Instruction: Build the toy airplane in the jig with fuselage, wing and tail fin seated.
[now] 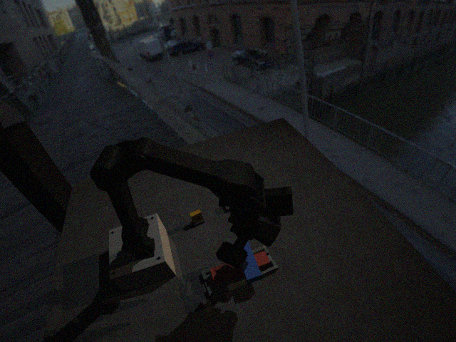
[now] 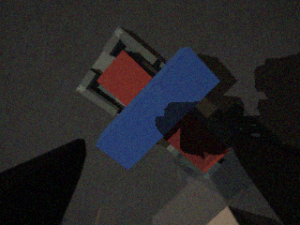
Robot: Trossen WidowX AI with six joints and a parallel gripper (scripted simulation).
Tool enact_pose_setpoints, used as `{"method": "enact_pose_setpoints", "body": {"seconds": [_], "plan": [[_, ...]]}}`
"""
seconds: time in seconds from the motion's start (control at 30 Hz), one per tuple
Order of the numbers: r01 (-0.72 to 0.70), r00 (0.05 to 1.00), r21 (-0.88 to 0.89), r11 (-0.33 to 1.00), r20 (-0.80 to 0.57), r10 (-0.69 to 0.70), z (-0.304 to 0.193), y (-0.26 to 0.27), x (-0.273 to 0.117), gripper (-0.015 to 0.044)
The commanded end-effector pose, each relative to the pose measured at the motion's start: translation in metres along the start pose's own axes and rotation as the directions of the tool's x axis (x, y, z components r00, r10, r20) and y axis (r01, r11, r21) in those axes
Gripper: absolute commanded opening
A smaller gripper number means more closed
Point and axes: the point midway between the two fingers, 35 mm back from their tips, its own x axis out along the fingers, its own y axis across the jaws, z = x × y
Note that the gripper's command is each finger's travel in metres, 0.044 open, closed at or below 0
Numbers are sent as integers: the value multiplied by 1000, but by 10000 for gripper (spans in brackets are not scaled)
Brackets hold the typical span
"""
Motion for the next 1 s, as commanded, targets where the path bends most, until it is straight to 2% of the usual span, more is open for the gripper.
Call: {"method": "enact_pose_setpoints", "body": {"seconds": [0.0,0.07,0.13,0.73,0.97], "plan": [[3,1000,-678,735,0,-4,1,0,-1,440],[2,1000,-798,603,0,-4,1,0,-1,440],[2,1000,-834,551,0,-4,1,0,-1,440],[2,1000,-834,551,0,-4,-1,2,-1,440],[-11,1000,-835,551,-7,9,-82,64,-5,440]]}}
